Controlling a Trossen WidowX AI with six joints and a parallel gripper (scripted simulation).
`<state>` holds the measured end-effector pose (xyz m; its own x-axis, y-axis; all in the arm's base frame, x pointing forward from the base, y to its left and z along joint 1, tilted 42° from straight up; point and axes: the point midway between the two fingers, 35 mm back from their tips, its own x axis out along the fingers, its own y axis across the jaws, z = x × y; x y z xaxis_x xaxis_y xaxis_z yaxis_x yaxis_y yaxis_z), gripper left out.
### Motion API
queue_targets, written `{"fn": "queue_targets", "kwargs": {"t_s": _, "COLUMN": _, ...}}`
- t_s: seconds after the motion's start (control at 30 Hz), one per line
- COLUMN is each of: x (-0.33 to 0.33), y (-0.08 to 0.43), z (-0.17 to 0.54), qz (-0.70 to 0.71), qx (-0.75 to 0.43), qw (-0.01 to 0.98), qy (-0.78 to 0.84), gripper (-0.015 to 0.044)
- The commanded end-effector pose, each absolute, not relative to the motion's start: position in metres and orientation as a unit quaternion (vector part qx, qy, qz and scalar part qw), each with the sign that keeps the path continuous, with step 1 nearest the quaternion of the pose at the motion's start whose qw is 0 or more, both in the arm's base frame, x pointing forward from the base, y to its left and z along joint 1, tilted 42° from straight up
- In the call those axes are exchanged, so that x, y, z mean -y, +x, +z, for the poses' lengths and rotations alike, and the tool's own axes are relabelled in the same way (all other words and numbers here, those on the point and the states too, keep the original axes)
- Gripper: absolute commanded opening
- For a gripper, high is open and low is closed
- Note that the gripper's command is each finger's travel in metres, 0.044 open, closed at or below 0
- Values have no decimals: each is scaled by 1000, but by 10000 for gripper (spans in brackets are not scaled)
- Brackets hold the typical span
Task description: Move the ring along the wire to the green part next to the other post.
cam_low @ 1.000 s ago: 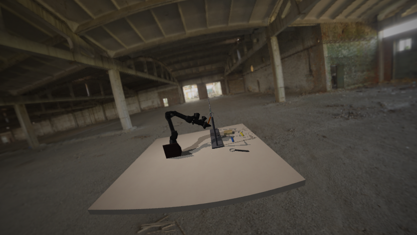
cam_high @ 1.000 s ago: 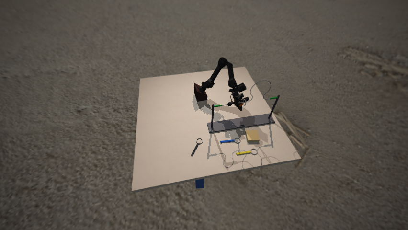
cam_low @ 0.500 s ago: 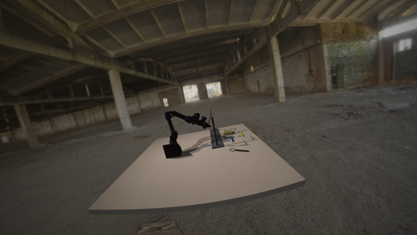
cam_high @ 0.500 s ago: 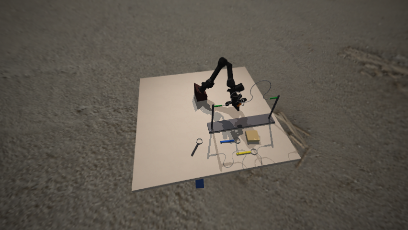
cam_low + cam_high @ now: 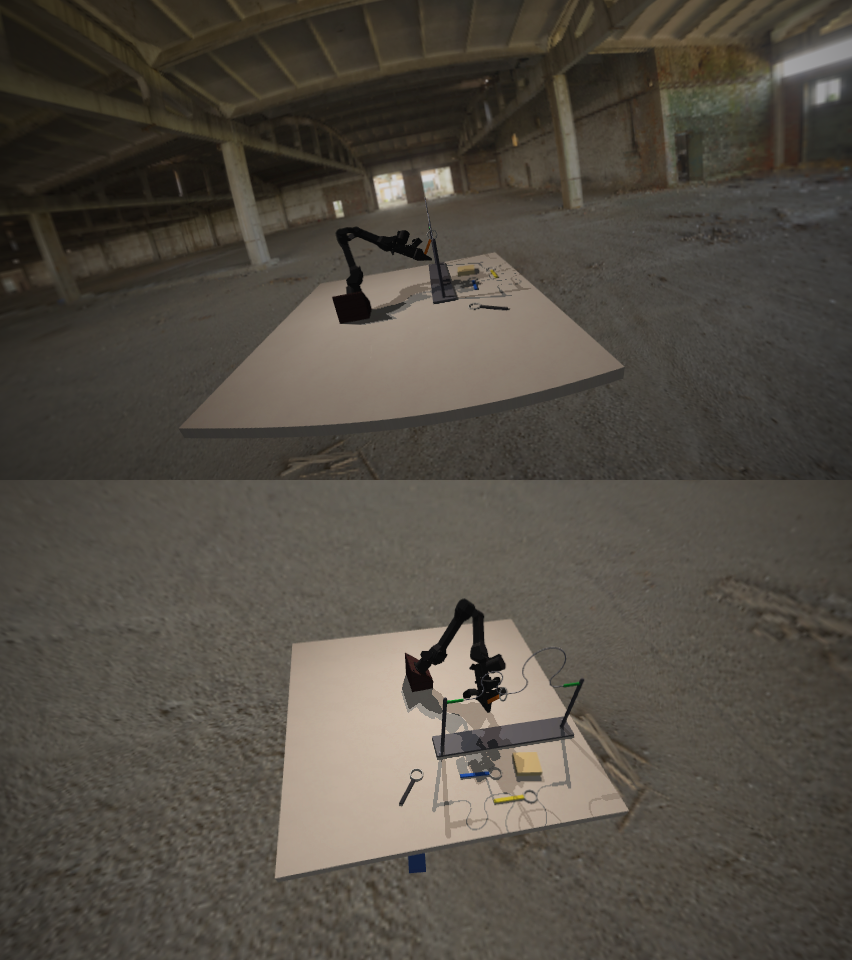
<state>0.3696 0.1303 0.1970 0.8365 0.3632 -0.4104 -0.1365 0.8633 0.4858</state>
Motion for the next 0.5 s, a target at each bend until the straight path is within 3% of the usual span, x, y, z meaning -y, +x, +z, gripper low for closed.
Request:
{"fn": "queue_targets", "kwargs": {"t_s": 0.0, "x": -118, "y": 369, "z": 191, "qz": 124, "qx": -257, "qw": 940, "qy": 187, "gripper": -150}}
{"fn": "queue_targets", "kwargs": {"t_s": 0.47, "x": -68, "y": 371, "z": 180, "qz": 84, "qx": -268, "qw": 959, "qy": 25, "gripper": -150}}
